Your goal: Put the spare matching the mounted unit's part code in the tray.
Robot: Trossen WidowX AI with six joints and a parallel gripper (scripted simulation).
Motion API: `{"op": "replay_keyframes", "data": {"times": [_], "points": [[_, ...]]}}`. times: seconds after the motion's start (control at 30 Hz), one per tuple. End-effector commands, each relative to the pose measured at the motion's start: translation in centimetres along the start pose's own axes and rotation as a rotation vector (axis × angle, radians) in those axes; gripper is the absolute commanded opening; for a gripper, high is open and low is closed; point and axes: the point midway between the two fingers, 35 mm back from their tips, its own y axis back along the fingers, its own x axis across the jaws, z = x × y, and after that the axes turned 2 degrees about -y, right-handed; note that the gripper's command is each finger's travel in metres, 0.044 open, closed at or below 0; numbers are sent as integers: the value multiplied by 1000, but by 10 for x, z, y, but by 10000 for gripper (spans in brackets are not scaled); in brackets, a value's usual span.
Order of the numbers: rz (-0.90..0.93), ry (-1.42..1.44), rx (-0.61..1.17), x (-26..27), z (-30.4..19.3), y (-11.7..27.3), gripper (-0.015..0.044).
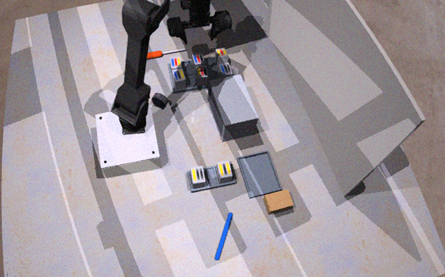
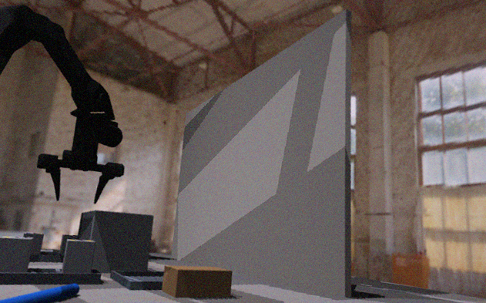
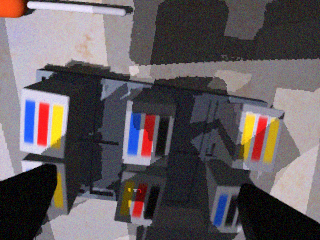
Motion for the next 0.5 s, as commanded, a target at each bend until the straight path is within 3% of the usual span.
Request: {"op": "replay_keyframes", "data": {"times": [0.0,0.47], "points": [[11,6,7,-1,-4,-28,300],[11,6,7,0,-8,-30,300]]}}
